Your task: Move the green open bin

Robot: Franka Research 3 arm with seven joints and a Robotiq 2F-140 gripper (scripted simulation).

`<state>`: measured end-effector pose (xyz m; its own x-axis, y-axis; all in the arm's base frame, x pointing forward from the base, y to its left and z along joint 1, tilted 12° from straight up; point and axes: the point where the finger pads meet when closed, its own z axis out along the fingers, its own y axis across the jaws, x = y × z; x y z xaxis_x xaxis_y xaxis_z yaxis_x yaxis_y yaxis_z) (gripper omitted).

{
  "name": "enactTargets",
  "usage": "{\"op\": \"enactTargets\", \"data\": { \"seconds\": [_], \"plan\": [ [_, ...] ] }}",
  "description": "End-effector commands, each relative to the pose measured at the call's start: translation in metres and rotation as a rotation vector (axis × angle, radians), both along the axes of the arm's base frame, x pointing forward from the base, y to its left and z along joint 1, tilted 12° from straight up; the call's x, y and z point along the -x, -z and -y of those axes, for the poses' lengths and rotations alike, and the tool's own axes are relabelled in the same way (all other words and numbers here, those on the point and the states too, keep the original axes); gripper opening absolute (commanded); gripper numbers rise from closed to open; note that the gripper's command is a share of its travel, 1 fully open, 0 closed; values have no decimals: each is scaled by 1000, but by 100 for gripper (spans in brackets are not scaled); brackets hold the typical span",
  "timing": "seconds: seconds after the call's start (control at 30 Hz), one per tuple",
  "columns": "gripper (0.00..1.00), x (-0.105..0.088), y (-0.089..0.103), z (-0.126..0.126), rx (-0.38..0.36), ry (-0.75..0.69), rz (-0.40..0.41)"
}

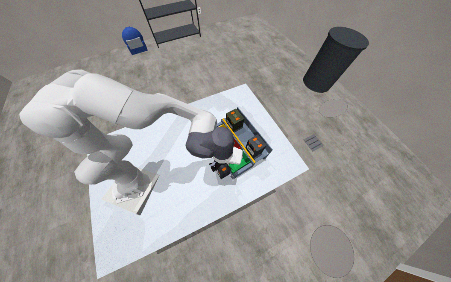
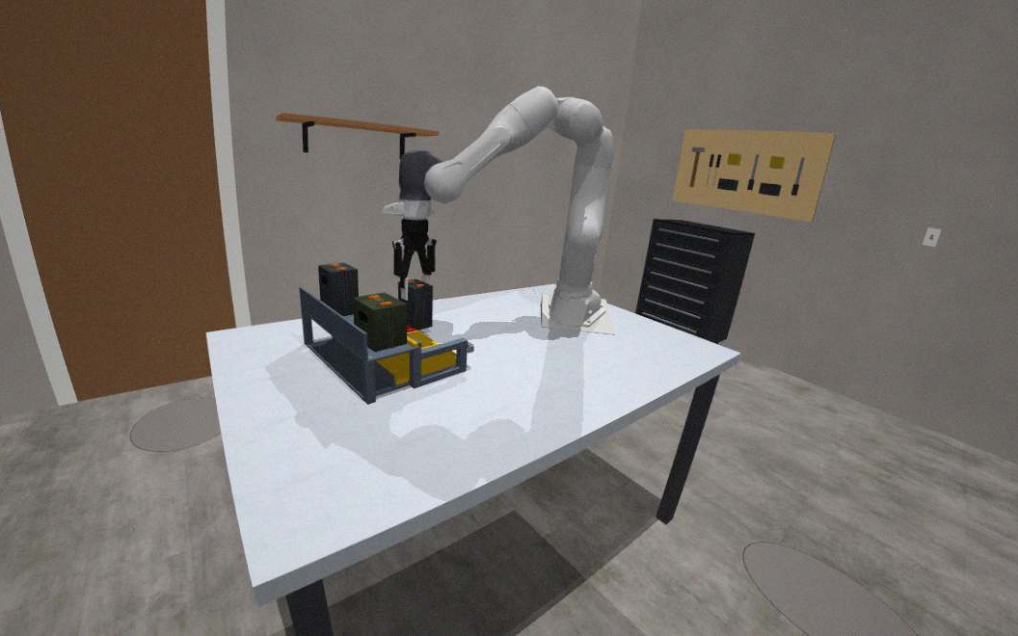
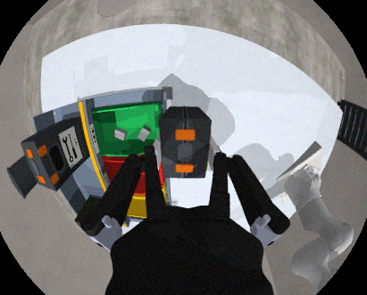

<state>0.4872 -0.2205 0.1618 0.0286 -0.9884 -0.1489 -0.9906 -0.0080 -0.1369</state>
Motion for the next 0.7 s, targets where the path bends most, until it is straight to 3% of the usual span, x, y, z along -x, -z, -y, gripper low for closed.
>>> {"op": "enactTargets", "data": {
  "seconds": [0.0,0.03,0.67],
  "plan": [
    [0,-3,-8,8,16,1,14],
    [0,-1,-2,2,3,0,3],
    [0,-2,-5,5,10,1,9]
  ]
}}
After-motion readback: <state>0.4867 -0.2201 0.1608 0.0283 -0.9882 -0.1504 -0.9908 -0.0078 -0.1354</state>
